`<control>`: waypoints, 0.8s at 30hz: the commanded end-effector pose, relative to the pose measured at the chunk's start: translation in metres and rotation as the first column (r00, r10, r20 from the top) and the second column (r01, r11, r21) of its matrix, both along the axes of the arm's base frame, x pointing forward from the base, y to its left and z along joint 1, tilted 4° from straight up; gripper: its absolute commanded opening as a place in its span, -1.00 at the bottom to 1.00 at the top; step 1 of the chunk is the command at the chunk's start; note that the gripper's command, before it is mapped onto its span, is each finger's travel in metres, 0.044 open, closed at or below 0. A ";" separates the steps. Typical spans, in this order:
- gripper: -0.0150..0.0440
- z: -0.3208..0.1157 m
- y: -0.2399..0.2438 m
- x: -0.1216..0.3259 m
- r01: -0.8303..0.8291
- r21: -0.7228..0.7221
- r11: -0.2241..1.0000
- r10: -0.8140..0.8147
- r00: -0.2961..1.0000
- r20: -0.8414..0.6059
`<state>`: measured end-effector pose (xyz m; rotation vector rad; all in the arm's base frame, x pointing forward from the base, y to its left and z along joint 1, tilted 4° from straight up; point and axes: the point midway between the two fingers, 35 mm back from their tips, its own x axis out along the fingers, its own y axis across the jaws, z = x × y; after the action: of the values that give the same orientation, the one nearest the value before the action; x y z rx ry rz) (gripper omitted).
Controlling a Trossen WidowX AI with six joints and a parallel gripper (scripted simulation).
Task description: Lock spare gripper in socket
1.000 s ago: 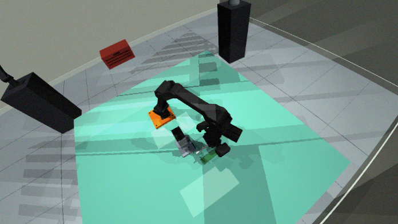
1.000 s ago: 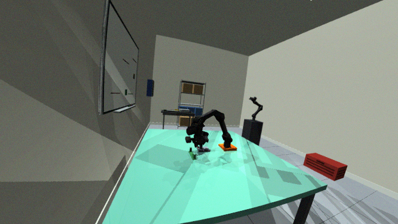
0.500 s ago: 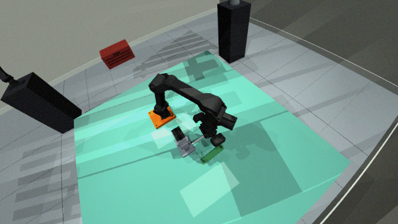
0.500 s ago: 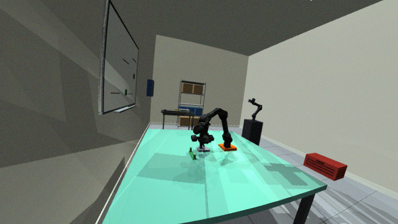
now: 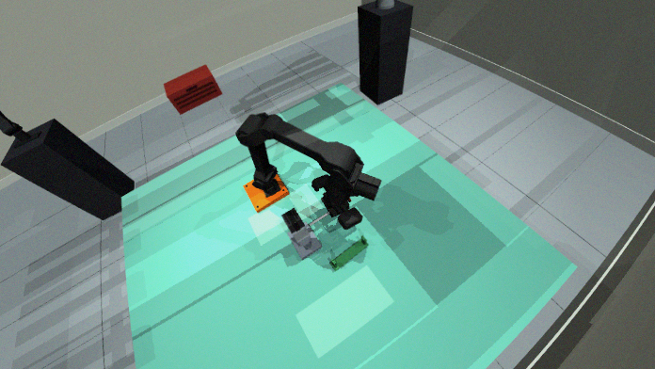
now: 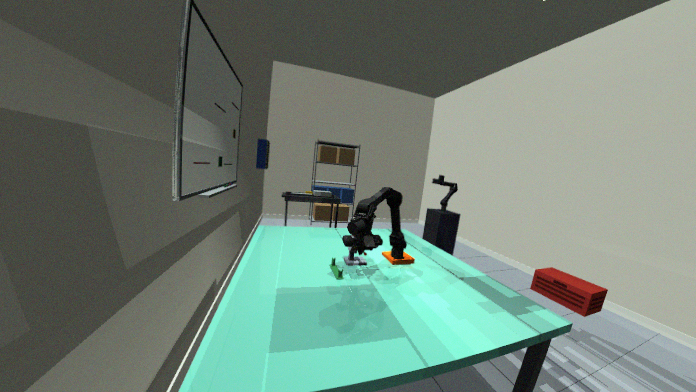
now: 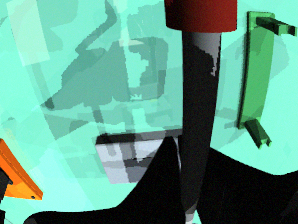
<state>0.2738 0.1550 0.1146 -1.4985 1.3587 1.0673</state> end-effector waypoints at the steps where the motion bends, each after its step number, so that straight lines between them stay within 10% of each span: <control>1: -0.49 -0.001 0.000 -0.003 0.006 0.007 1.000 -0.006 1.000 0.005; 24: -0.49 -0.046 -0.007 0.001 0.010 0.008 1.000 -0.010 1.000 -0.002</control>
<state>0.2735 0.1503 0.0652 -1.4862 1.3656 1.0639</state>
